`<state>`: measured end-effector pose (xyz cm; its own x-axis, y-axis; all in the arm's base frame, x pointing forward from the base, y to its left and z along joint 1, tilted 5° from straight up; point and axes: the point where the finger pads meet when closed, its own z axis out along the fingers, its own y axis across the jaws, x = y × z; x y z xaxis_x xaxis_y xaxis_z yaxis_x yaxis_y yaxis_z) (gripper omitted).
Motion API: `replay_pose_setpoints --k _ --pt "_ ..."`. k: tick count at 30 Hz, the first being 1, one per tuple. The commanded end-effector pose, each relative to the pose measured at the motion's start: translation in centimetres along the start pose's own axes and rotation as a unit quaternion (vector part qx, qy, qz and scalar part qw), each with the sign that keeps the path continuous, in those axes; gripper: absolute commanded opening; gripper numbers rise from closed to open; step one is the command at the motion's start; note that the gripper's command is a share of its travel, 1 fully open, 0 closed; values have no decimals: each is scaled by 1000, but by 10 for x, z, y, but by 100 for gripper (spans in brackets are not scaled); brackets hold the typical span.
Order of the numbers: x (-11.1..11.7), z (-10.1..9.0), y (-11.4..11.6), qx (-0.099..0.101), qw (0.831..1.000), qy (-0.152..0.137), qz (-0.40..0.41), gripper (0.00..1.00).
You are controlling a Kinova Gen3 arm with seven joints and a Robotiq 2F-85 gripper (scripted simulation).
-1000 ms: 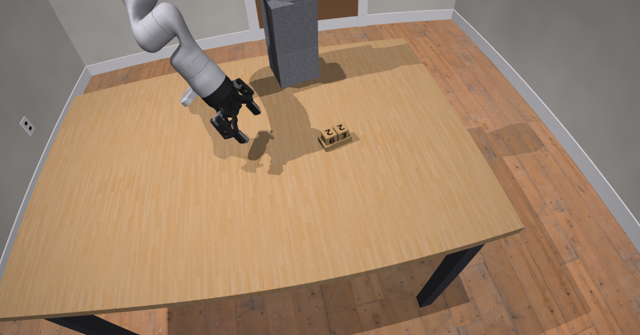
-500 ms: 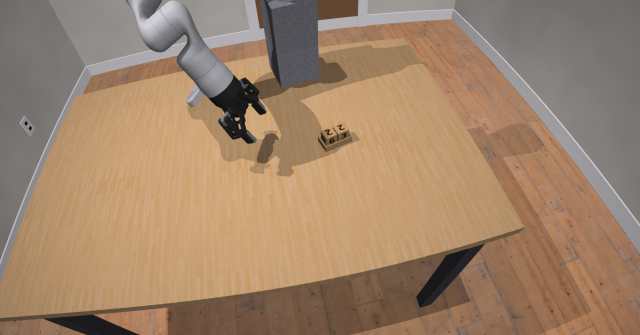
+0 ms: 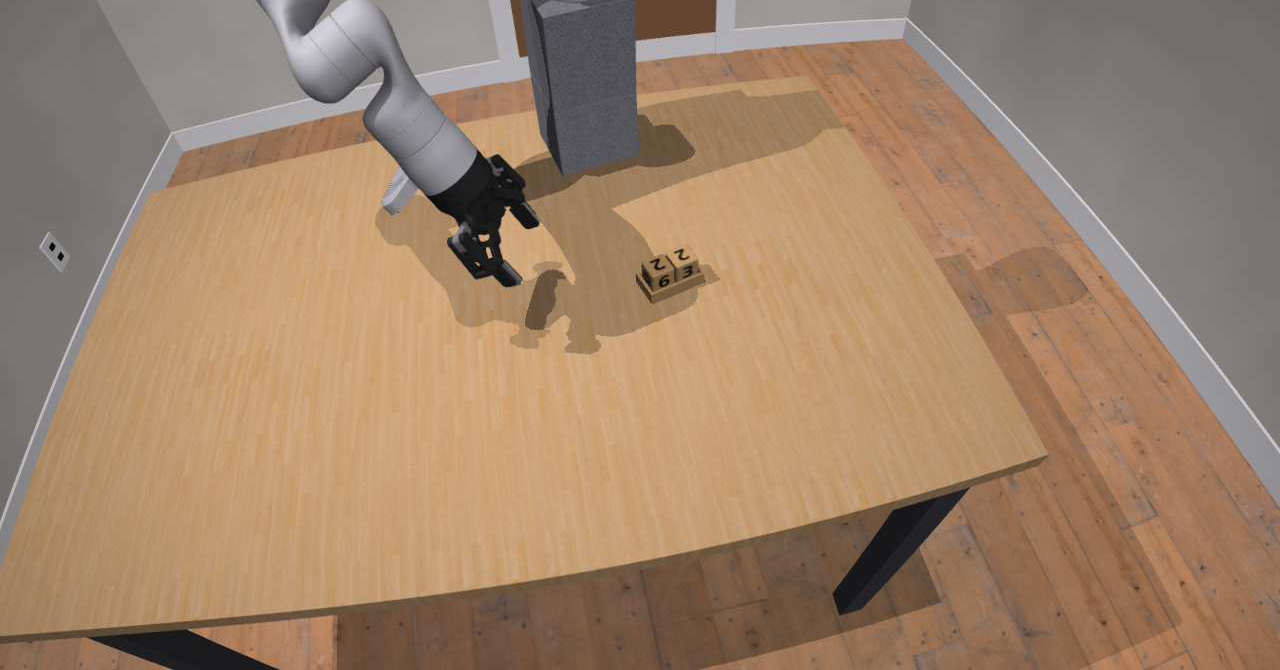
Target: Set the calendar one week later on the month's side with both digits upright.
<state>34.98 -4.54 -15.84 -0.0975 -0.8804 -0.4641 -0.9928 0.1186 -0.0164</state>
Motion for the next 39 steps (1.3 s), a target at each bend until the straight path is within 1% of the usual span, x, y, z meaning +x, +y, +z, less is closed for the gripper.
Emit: replay_pose_setpoints --k 1,9,10,18,19,27,28,36,37,39 --pt "-8 2 0 -5 1000 8 -11 100" --pt "-8 2 0 -5 1000 8 -11 100" --pt "-16 4 1 -10 1000 16 -22 100" --pt "-16 4 1 -10 1000 16 -22 100" --pt "-24 6 2 -14 999 24 -32 100" --pt "-24 6 2 -14 999 24 -32 100" --pt "-31 8 3 -19 998 32 -42 100" --pt "-31 8 3 -19 998 32 -42 100" --pt "-38 10 4 -22 998 40 -53 100" --pt "-38 10 4 -22 998 40 -53 100"
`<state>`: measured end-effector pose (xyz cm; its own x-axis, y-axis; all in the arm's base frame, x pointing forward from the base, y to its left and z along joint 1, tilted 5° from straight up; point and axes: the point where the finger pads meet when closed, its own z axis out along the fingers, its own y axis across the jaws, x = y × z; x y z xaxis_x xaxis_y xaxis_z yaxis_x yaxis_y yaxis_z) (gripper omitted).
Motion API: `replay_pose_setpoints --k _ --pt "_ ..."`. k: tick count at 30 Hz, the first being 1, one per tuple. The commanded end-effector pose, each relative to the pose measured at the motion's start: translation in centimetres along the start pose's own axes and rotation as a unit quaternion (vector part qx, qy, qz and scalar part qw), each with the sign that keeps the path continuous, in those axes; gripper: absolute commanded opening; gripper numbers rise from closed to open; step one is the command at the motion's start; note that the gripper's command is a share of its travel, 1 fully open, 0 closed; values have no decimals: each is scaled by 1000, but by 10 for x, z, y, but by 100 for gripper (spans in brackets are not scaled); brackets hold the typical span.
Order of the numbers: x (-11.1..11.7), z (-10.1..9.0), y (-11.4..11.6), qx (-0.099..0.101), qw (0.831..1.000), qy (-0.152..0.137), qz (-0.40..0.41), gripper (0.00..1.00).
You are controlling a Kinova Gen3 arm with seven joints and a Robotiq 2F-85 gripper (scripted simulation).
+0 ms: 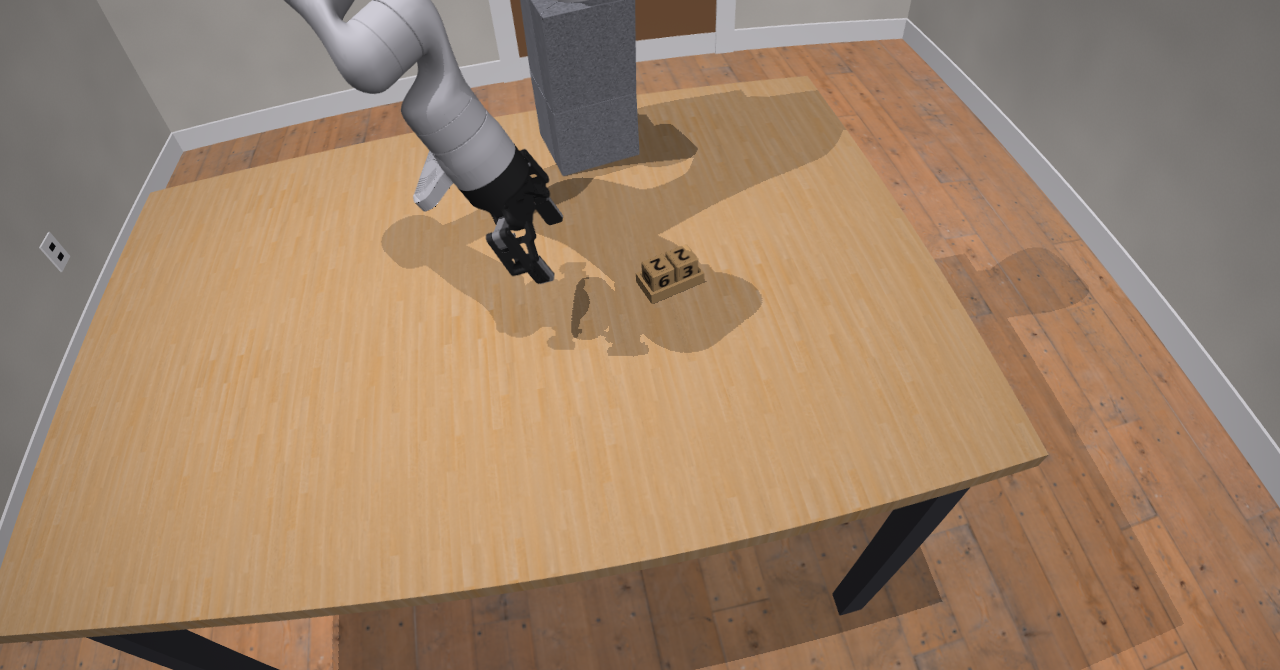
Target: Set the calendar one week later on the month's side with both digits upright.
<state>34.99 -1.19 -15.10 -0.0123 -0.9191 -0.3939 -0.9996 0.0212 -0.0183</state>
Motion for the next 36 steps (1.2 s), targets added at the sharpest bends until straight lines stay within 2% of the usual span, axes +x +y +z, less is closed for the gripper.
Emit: replay_pose_setpoints --k 1,36 --pt "-5 0 0 -2 1000 2 -8 100" --pt "-32 4 3 -15 998 33 -49 100"
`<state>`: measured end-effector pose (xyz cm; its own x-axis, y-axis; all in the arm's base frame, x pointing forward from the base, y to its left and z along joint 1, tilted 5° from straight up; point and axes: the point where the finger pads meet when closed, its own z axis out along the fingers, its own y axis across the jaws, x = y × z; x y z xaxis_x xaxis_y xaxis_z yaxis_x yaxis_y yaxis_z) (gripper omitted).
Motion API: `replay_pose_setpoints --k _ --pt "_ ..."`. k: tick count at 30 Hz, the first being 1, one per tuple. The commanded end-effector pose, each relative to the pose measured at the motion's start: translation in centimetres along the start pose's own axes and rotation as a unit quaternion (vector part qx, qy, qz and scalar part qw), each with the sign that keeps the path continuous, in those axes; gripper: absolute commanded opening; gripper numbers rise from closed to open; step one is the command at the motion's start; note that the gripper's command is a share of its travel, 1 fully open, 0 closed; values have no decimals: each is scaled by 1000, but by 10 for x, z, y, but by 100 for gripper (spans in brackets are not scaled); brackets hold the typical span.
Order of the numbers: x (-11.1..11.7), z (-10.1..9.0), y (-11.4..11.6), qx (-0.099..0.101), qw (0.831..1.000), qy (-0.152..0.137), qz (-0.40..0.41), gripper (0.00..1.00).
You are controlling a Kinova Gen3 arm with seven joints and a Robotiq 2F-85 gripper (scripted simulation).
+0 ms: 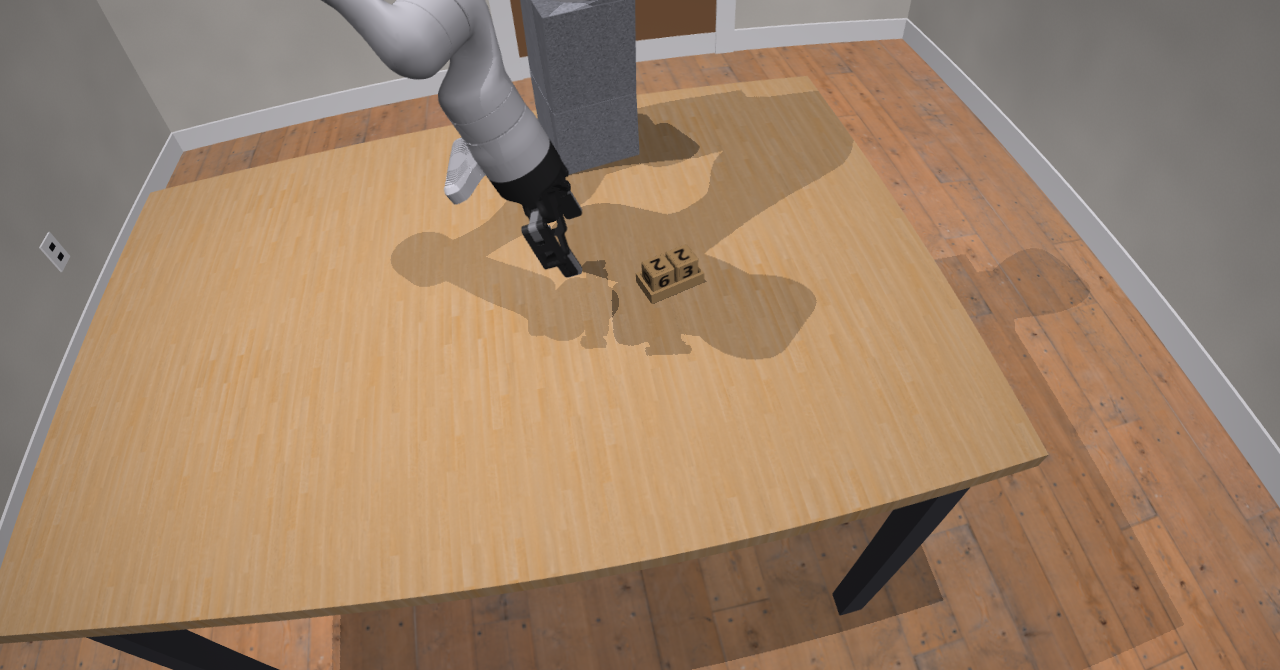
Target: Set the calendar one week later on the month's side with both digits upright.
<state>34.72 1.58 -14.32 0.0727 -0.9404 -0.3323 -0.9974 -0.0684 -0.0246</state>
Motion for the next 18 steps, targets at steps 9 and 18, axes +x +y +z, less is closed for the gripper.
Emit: replay_pose_setpoints --k 9,18 --pt "-10 0 0 -4 1000 8 -15 100" --pt "-16 0 1 -6 1000 16 -25 100"
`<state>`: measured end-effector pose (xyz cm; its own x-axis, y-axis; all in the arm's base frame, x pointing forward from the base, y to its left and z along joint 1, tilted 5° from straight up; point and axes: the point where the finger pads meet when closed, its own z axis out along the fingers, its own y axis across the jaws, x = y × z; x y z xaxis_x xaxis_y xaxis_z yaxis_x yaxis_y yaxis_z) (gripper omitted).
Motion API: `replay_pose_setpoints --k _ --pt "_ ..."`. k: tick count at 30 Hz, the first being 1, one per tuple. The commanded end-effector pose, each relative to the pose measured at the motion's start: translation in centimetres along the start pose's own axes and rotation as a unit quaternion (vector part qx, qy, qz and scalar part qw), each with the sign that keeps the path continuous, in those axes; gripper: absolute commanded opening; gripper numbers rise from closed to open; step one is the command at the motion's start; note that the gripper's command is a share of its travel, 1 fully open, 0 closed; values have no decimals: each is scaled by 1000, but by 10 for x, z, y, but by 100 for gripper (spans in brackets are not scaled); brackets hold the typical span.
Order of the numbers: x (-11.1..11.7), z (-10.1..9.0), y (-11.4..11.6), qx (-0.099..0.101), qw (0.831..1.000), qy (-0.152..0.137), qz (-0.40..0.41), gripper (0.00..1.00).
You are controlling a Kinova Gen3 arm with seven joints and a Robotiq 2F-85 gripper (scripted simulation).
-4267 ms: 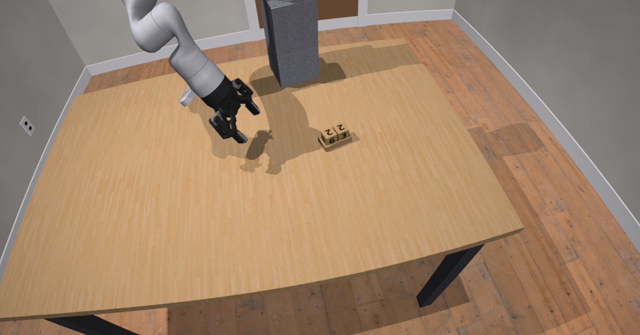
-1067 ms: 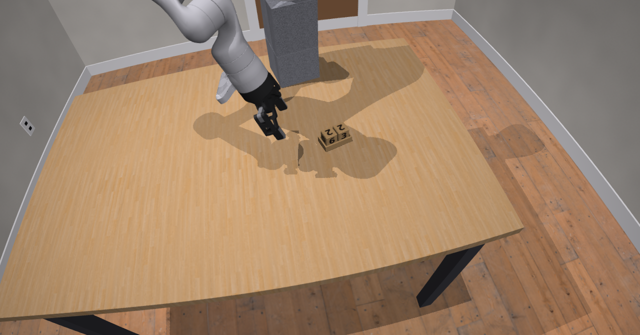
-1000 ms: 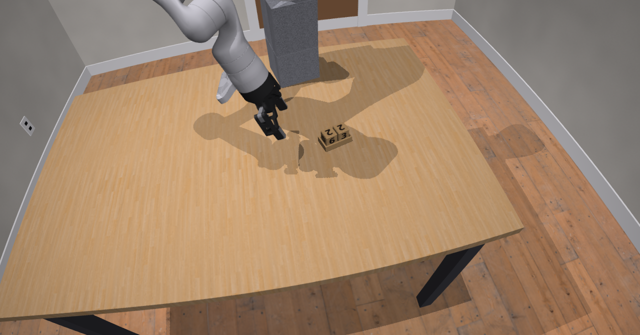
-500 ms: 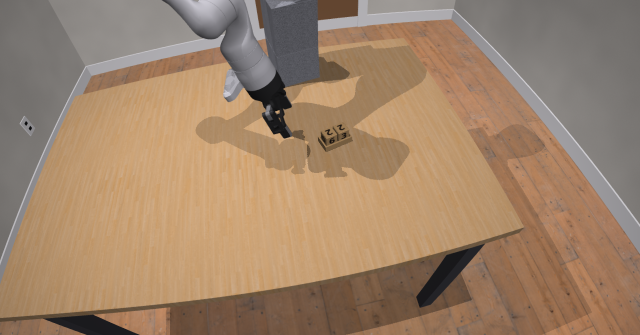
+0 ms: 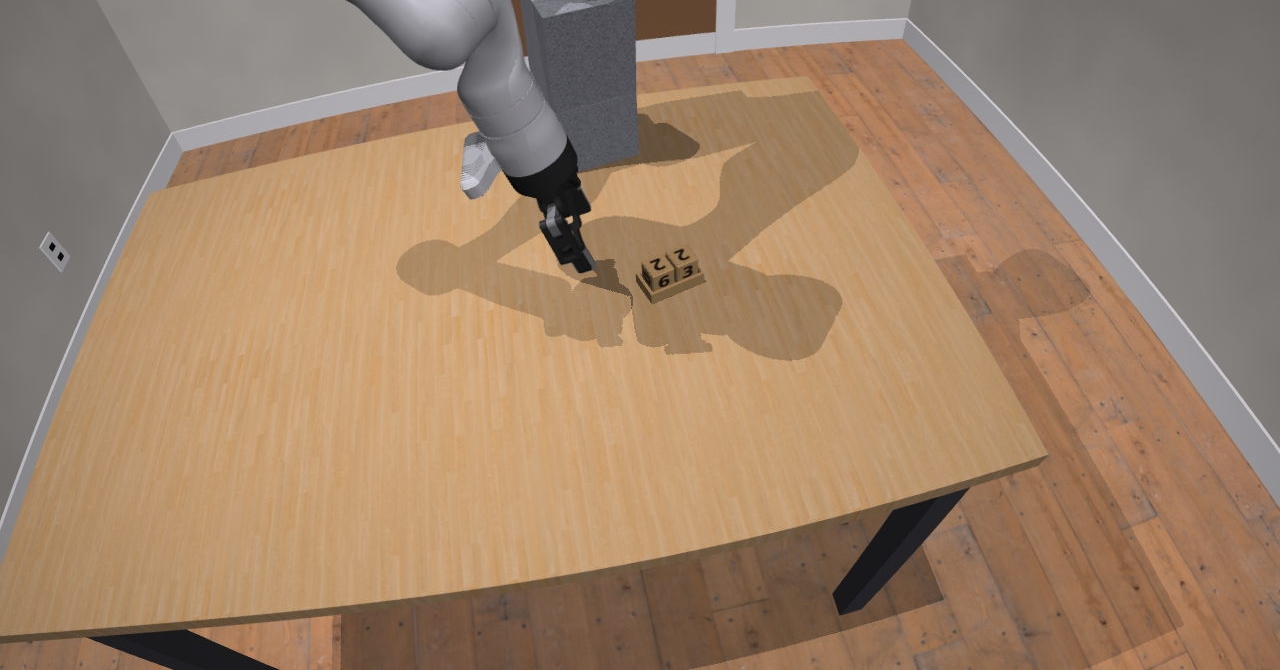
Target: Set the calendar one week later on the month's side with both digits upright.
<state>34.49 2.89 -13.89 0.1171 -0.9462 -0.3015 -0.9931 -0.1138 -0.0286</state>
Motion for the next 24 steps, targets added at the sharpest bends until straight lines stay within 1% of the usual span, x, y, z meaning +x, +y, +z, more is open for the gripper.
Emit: replay_pose_setpoints --k 1,2,3,10,11,18,19,24 --pt "-2 0 0 0 1000 0 -3 100" --pt "-2 0 0 0 1000 0 -3 100" --pt "-7 0 0 -2 1000 8 -12 100" --pt "-7 0 0 -2 1000 8 -12 100" --pt "-13 -1 1 -4 1000 15 -22 100" --pt "-13 -1 1 -4 1000 15 -22 100" --pt "-18 -1 1 -5 999 22 -31 100" --pt "-18 -1 1 -5 999 22 -31 100"
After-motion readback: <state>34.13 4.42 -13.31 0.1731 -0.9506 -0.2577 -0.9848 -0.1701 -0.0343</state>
